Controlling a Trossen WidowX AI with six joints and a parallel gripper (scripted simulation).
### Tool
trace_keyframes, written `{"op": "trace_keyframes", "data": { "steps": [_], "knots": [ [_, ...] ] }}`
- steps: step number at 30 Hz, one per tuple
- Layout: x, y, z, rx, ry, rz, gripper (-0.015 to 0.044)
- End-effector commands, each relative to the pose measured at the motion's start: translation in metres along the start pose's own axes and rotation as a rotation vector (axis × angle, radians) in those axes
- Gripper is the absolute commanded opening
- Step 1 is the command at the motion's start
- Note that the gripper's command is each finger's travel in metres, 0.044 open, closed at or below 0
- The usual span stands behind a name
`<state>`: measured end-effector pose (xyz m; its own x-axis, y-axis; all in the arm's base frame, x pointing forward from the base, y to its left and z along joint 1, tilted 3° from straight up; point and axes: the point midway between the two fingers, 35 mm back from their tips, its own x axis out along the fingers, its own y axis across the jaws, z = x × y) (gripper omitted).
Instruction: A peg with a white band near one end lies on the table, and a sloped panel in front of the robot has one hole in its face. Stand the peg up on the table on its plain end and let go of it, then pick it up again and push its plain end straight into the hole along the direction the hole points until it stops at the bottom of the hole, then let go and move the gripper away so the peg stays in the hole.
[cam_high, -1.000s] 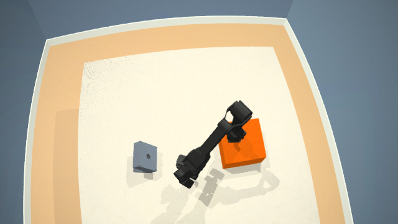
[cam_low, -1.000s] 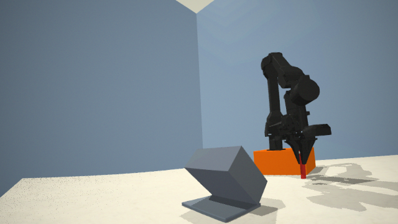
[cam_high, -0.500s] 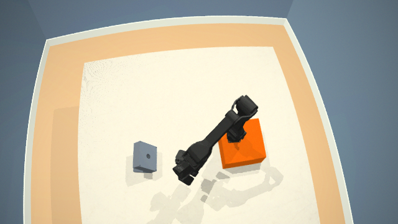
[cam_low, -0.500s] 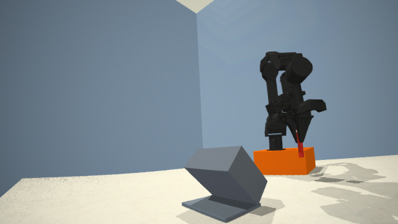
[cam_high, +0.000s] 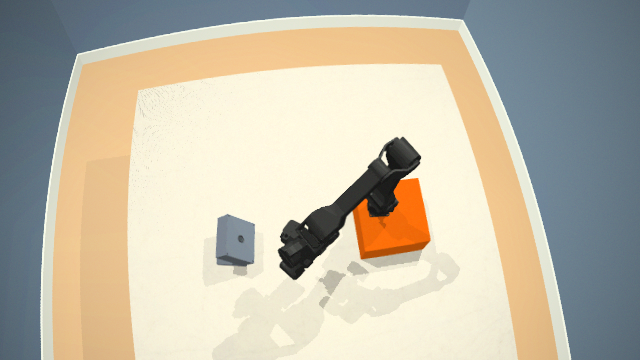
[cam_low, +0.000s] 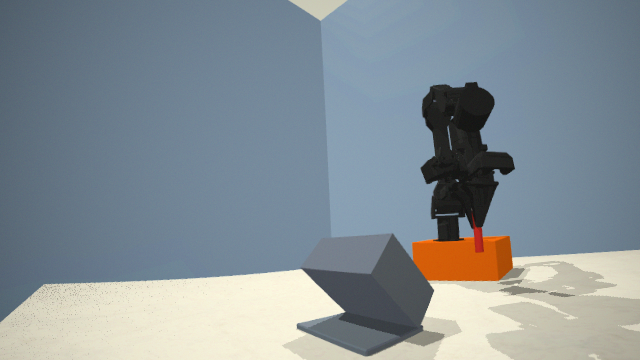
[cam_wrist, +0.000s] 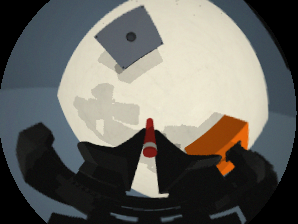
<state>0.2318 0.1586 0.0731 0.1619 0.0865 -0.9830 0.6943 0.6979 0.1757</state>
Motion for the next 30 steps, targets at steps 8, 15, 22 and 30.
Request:
{"op": "trace_keyframes", "data": {
  "steps": [8,15,22,30],
  "knots": [
    [-0.004,0.006,0.021,0.146,-0.074,0.099,0.0000],
    [-0.006,0.009,0.034,0.240,-0.116,0.163,0.0000],
    [-0.009,0.011,0.047,0.335,-0.156,0.229,0.0000],
    [-0.014,0.013,0.062,0.444,-0.198,0.307,0.0000]
  ]
}}
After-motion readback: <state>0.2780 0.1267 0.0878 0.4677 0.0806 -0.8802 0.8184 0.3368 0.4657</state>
